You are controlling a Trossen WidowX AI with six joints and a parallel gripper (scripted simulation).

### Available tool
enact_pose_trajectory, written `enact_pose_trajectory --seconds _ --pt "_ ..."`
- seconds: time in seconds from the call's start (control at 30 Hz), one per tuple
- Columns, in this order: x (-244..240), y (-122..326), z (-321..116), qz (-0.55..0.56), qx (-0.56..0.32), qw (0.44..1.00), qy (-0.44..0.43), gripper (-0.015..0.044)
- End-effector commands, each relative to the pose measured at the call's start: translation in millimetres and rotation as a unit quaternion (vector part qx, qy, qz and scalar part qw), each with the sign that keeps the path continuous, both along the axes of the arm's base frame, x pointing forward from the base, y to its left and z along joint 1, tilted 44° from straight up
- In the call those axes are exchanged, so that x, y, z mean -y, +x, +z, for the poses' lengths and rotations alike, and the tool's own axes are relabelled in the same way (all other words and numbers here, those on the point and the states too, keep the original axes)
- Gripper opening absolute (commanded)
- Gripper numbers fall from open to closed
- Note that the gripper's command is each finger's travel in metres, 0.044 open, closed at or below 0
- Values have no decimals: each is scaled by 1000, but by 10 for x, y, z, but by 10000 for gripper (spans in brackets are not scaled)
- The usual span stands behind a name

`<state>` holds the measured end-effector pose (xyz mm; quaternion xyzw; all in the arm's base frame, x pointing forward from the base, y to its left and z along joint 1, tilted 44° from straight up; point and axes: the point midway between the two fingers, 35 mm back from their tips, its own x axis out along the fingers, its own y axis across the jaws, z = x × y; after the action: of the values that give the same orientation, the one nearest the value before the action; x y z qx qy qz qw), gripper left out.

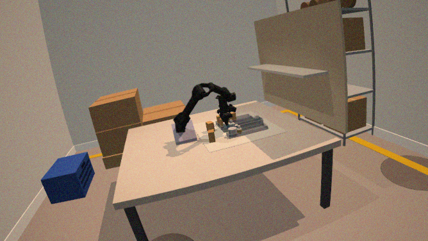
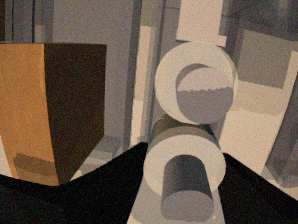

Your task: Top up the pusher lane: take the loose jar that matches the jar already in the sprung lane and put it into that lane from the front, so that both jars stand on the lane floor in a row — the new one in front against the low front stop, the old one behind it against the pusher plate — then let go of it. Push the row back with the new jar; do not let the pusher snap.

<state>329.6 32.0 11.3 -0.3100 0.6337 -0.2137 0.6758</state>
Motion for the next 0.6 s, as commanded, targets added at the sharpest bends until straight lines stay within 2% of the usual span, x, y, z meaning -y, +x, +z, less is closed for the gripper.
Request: enact_pose_trajectory --seconds 0.0,0.57 --pt "10 36 0 2 7 1000 -1 0" --pt "54 33 -44 2 7 1000 -2 0"
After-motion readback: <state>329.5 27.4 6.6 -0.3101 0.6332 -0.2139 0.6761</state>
